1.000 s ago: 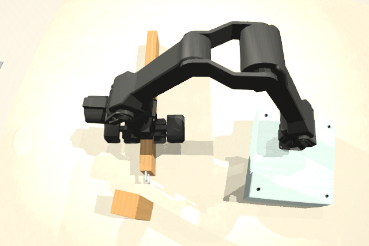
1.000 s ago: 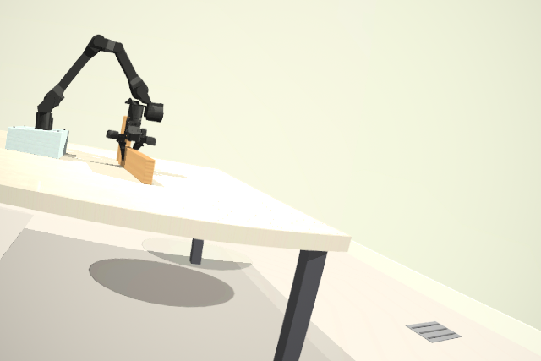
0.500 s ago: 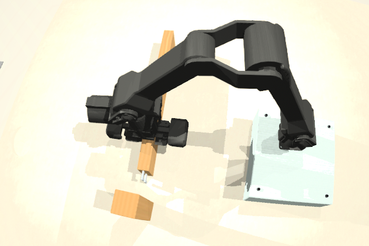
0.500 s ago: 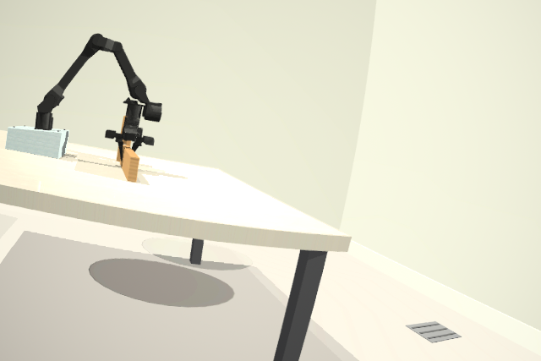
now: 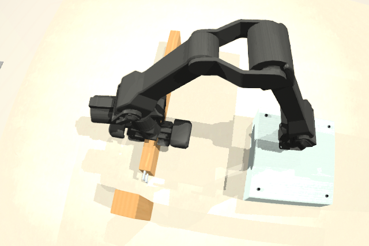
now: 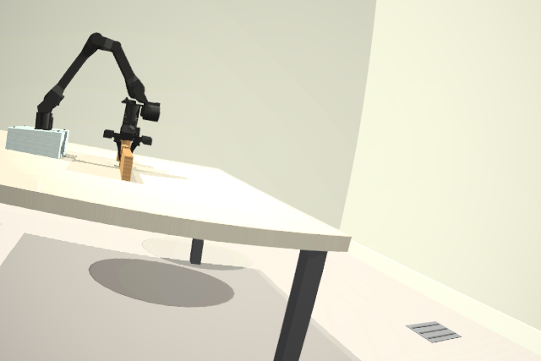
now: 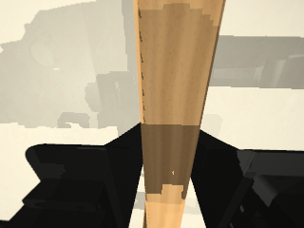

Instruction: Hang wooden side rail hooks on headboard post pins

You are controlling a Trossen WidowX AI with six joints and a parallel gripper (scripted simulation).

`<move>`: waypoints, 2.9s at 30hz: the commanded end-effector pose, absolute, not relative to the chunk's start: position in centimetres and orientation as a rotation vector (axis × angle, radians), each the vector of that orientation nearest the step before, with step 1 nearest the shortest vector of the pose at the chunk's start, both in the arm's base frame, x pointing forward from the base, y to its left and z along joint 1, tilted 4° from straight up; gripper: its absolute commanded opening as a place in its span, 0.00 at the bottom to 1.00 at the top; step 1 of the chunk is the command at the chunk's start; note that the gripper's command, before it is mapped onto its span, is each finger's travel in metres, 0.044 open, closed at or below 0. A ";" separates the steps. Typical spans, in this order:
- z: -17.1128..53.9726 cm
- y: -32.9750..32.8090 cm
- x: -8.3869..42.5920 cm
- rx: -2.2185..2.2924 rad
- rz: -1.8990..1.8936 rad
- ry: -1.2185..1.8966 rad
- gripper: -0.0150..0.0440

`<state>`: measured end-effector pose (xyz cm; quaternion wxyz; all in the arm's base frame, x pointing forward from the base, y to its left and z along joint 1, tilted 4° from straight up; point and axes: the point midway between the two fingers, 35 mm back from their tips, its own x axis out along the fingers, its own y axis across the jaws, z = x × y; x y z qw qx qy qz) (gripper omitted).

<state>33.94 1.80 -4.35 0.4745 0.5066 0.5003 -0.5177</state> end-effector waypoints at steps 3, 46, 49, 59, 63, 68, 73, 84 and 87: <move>-4.3 1.8 34.0 1.239 -1.265 1.223 0.25; -3.7 1.8 34.0 1.244 -1.278 1.220 0.25; -3.6 1.8 34.0 1.244 -1.278 1.220 0.25; -3.4 1.8 34.0 1.244 -1.278 1.220 0.25; -3.4 1.8 34.0 1.244 -1.278 1.220 0.25; -3.3 1.8 34.0 1.244 -1.278 1.220 0.25; -3.2 1.8 34.1 1.244 -1.278 1.220 0.25; -3.0 1.8 34.1 1.244 -1.278 1.220 0.25; -3.0 1.8 34.1 1.244 -1.278 1.220 0.25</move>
